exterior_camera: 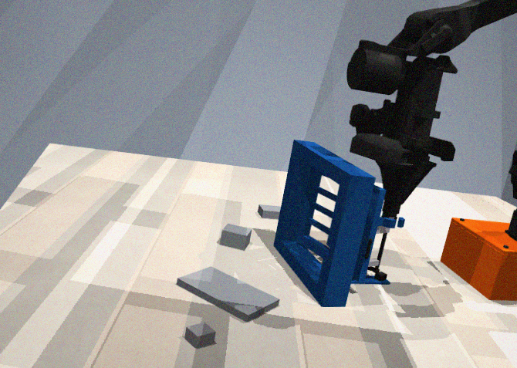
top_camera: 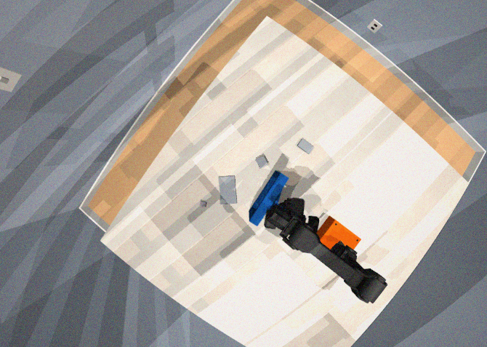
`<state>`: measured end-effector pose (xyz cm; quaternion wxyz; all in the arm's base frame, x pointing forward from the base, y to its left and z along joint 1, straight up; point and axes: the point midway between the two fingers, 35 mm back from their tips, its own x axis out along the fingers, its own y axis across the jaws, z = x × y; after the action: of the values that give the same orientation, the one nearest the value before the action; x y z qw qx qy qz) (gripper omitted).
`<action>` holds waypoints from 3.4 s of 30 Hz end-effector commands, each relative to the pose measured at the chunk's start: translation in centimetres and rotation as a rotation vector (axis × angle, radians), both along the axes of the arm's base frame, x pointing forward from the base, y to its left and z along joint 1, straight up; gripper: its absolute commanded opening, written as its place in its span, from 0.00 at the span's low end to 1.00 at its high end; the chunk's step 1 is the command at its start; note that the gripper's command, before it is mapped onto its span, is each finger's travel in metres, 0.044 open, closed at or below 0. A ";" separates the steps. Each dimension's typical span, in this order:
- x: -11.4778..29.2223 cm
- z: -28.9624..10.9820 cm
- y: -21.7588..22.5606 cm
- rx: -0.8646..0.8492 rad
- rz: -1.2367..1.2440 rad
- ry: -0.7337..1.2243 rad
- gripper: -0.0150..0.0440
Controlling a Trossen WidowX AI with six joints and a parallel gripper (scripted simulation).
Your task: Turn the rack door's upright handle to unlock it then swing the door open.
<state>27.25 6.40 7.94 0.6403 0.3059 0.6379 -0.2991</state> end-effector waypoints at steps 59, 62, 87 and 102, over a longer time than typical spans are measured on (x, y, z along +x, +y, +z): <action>-1.4 -0.1 -10.9 -0.022 0.923 -0.013 0.27; -1.3 0.0 -11.4 -0.023 0.964 -0.013 0.27; 1.1 0.1 -15.6 -0.030 1.336 -0.012 0.27; 1.1 0.1 -15.6 -0.030 1.338 -0.012 0.32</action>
<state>28.34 -9.20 7.97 0.6971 -0.1596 0.6824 0.1513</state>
